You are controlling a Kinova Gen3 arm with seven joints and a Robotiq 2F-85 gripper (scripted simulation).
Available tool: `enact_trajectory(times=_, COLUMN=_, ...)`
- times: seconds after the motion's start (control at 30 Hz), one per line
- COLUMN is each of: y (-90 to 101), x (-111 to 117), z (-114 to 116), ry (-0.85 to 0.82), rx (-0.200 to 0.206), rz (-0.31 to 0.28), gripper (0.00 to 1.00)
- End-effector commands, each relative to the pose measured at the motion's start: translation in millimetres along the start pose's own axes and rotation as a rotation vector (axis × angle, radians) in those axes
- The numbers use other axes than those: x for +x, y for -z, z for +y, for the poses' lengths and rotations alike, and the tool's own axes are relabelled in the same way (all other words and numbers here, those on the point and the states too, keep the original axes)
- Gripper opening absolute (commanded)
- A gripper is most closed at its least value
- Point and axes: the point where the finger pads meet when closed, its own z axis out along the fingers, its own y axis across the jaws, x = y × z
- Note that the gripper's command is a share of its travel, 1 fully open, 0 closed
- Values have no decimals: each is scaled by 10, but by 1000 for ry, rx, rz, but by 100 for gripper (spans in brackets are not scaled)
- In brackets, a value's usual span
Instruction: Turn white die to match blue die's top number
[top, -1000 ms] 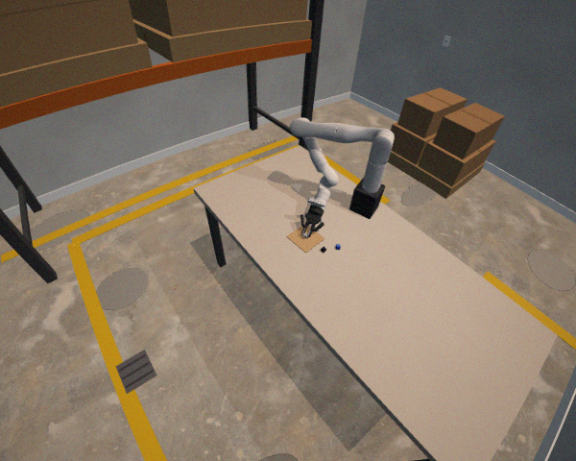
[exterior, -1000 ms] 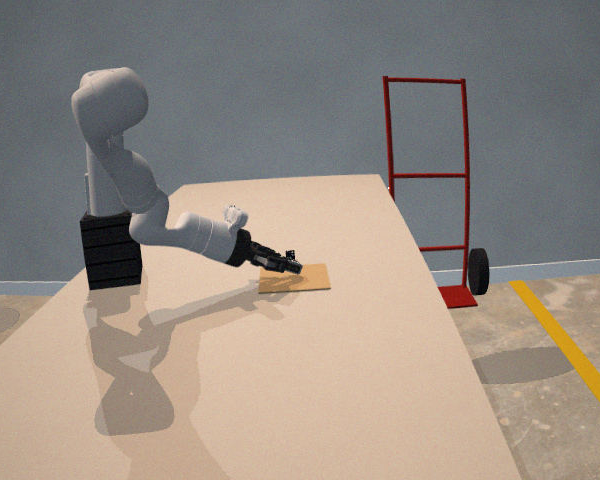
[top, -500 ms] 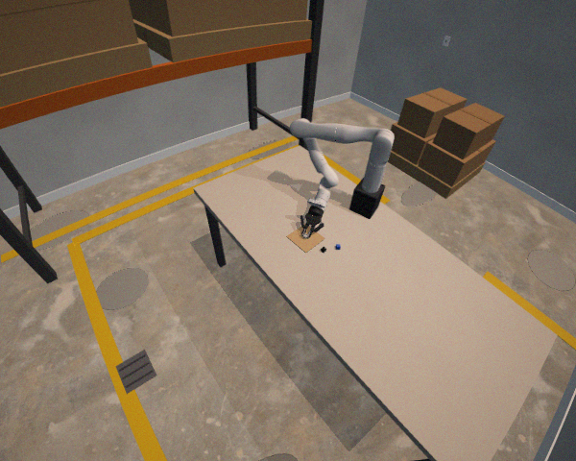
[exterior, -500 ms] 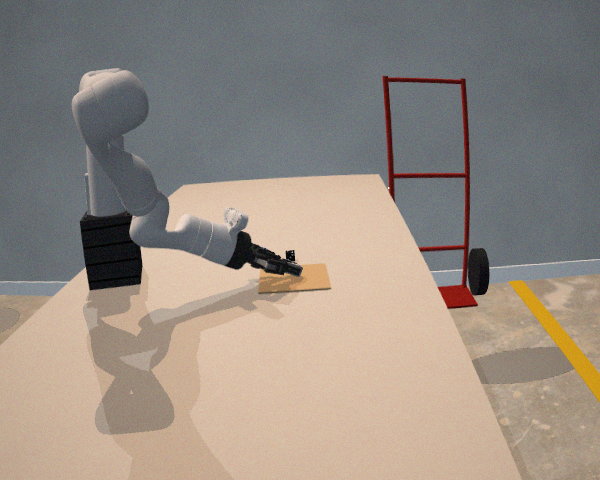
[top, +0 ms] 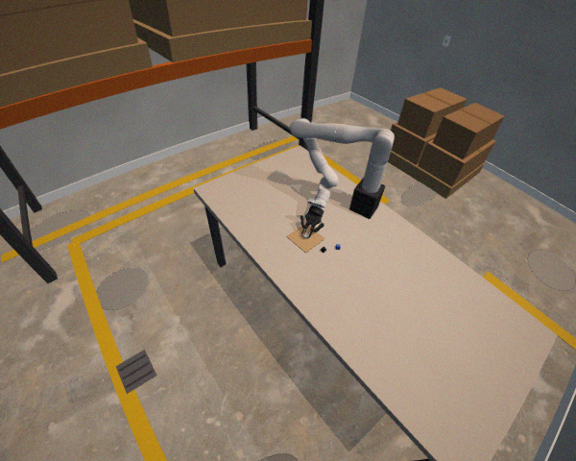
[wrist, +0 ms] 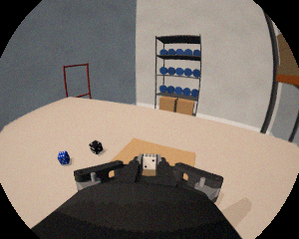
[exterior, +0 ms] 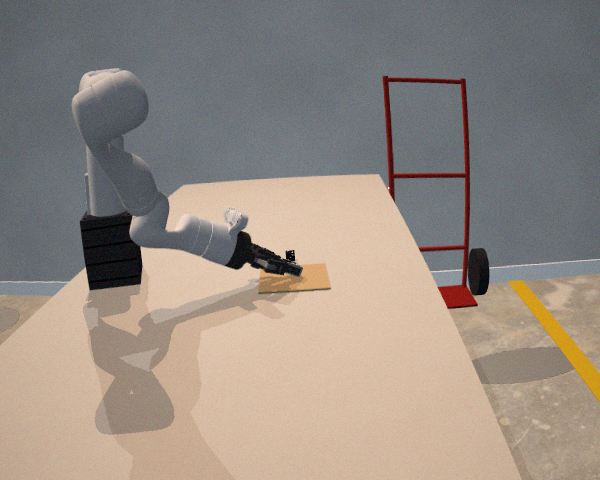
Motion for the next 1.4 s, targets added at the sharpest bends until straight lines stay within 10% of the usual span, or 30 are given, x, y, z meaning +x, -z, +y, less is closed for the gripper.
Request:
enact_trajectory(times=0.0, y=1, x=6, z=3, ry=1, rx=0, rz=1, gripper=15)
enact_trajectory(times=1.37, y=1, x=6, z=3, ry=1, rx=0, rz=1, gripper=35)
